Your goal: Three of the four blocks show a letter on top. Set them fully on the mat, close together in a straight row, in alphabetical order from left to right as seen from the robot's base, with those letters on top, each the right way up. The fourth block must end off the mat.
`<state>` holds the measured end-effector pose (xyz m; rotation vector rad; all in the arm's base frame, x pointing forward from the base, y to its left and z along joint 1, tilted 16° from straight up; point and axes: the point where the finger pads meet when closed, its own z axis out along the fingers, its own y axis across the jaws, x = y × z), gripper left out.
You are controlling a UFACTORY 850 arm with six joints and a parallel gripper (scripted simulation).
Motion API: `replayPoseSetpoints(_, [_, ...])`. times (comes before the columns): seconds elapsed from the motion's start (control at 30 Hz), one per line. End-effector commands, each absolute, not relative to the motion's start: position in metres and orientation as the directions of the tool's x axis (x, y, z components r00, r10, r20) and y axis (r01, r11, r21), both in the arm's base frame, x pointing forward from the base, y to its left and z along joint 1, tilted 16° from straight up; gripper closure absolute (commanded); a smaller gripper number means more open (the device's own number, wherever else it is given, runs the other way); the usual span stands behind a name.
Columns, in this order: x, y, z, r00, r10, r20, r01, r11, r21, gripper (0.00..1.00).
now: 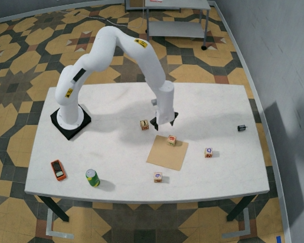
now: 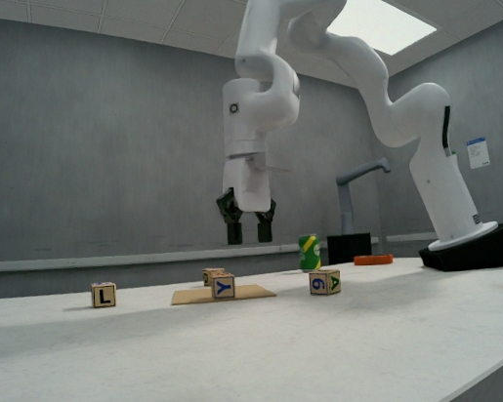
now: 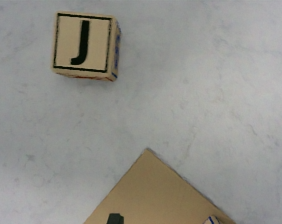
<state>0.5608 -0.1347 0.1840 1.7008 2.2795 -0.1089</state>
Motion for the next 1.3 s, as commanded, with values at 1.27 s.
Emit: replayPoseSetpoints(1.27, [0.489, -0.072, 0.160, -0.956, 0.176, -0.234, 0.219, 0.960, -0.176, 0.00])
